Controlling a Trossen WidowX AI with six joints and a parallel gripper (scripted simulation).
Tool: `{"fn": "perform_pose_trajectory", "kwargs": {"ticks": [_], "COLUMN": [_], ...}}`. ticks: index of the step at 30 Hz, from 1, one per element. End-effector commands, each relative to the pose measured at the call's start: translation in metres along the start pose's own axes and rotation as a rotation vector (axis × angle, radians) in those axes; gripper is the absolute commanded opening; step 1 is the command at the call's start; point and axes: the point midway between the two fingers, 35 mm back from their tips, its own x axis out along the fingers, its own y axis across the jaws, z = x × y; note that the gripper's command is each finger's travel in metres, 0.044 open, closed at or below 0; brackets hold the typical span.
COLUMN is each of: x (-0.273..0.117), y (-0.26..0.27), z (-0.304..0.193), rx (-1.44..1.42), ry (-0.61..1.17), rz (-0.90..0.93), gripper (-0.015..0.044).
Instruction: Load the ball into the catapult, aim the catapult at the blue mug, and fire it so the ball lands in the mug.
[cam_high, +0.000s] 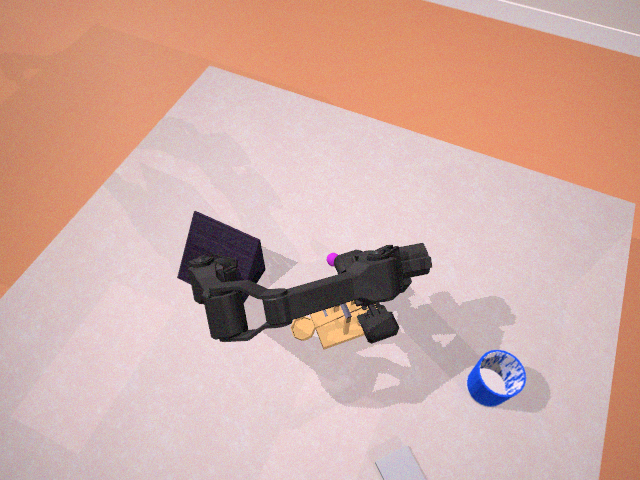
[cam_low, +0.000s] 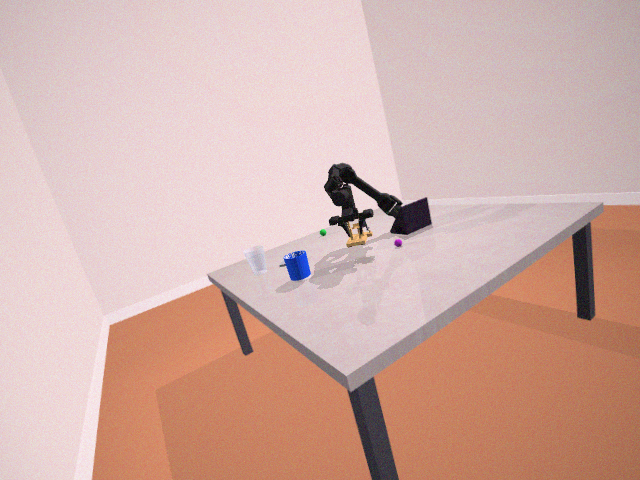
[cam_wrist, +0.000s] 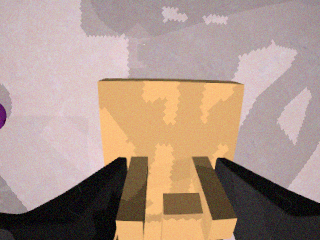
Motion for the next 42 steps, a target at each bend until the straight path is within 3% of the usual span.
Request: {"fn": "perform_pose_trajectory", "kwargs": {"ticks": [1, 21, 42], "x": [-0.005, -0.003, 0.018], "y": [-0.001, -0.018, -0.022], "z": [0.001, -0.004, -0.005], "rx": [0.092, 0.758, 0.764], "ry": [-0.007, -0.004, -0.005], "rz": [0.002, -0.001, -0.001], "gripper": [0.0000, 0.0000, 0.0000]}}
